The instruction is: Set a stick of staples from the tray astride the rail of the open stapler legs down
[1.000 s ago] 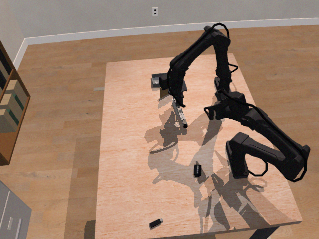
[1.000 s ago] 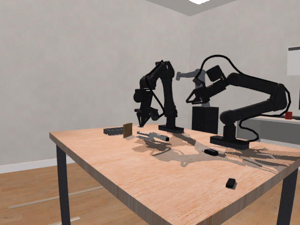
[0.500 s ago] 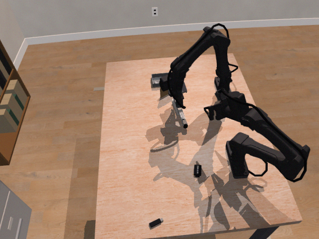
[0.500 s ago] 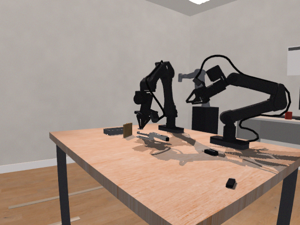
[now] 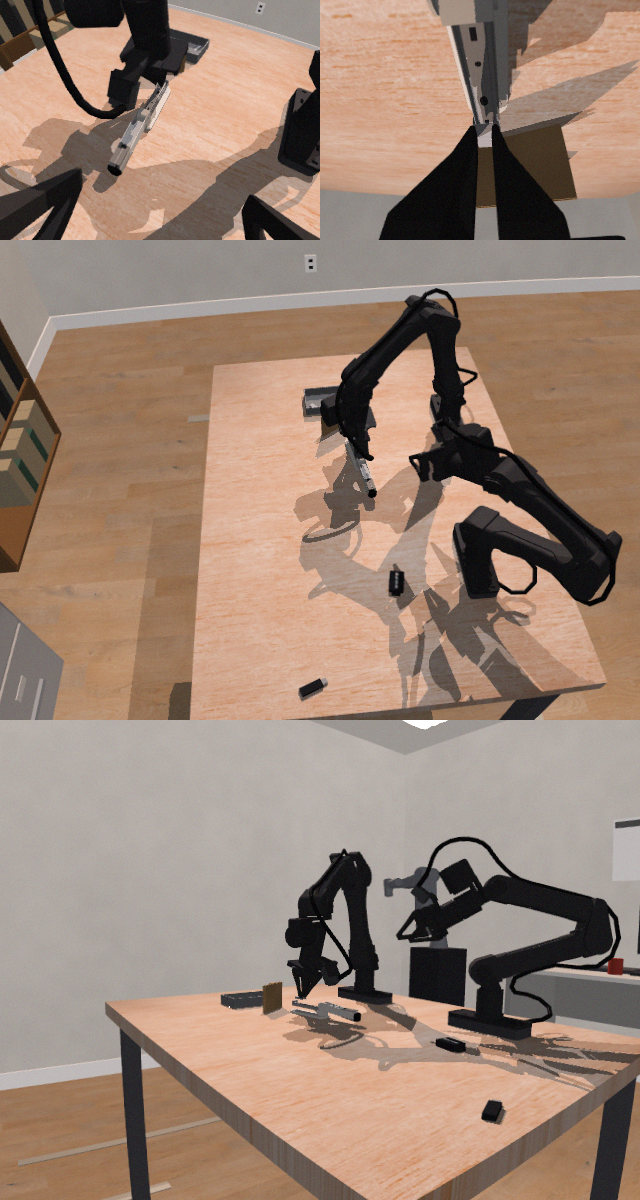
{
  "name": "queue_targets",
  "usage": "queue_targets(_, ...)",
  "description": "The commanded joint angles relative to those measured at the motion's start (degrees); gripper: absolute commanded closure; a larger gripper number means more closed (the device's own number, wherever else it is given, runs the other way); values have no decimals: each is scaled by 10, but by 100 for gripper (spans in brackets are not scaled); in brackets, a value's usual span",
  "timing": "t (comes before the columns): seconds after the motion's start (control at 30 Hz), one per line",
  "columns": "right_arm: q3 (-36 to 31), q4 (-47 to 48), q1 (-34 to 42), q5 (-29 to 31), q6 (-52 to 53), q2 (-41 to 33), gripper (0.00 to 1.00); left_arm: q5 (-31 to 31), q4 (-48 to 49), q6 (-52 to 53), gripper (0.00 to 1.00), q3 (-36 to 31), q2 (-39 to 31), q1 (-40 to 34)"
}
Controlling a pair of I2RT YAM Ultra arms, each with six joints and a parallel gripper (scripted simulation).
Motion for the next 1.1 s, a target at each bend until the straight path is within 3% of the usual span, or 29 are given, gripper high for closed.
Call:
queue_targets(0.0, 2, 1, 0, 0, 0, -5, 96, 2, 1, 1, 0, 4, -8, 4)
queue_targets(0.77, -20, 29, -3, -11, -8, 6, 96, 2, 1, 1, 0, 4, -8, 4)
queue_targets(1.07, 15, -5, -7, -11, -10, 13, 96, 2, 1, 1, 0, 4, -8, 4)
